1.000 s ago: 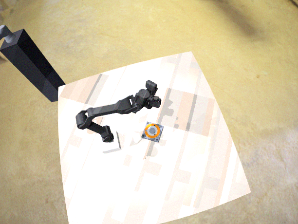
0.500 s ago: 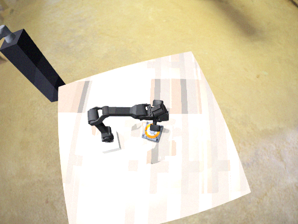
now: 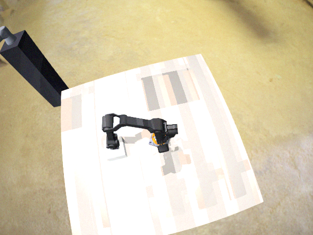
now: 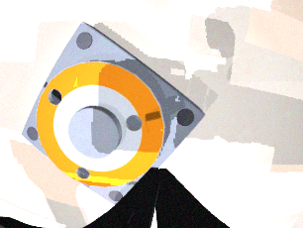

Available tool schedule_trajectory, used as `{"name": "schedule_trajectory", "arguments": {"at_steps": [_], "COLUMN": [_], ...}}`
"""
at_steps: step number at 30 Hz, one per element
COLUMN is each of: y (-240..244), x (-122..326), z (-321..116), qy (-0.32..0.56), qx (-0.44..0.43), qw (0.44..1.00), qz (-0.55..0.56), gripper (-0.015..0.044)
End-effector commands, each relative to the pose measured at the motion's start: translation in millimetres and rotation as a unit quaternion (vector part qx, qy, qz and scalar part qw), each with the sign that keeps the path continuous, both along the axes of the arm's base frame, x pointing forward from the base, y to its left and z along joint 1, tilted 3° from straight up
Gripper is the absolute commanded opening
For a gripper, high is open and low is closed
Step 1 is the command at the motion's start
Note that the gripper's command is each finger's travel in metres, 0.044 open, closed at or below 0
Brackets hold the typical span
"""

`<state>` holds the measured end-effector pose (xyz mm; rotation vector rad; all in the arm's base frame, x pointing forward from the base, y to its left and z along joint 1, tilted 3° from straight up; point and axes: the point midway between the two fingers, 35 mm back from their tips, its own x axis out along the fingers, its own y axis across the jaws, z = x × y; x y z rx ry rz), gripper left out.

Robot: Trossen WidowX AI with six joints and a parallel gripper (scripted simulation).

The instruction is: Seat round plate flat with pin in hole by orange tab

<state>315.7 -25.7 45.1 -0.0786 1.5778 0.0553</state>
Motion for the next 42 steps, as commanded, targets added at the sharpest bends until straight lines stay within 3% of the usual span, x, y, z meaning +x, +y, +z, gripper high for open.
{"name": "schedule_trajectory", "arguments": {"at_steps": [1,12,42], "y": [-3,-5,7], "x": [-4,-6,24], "z": [0,-47,-49], "qy": [0.008,0.008,0.007], "qx": [-0.006,-0.006,-0.006], "qw": [1.000,1.000,1.000], "qz": [0.014,0.014,0.014], "gripper": [0.0000,0.0000,0.0000]}}
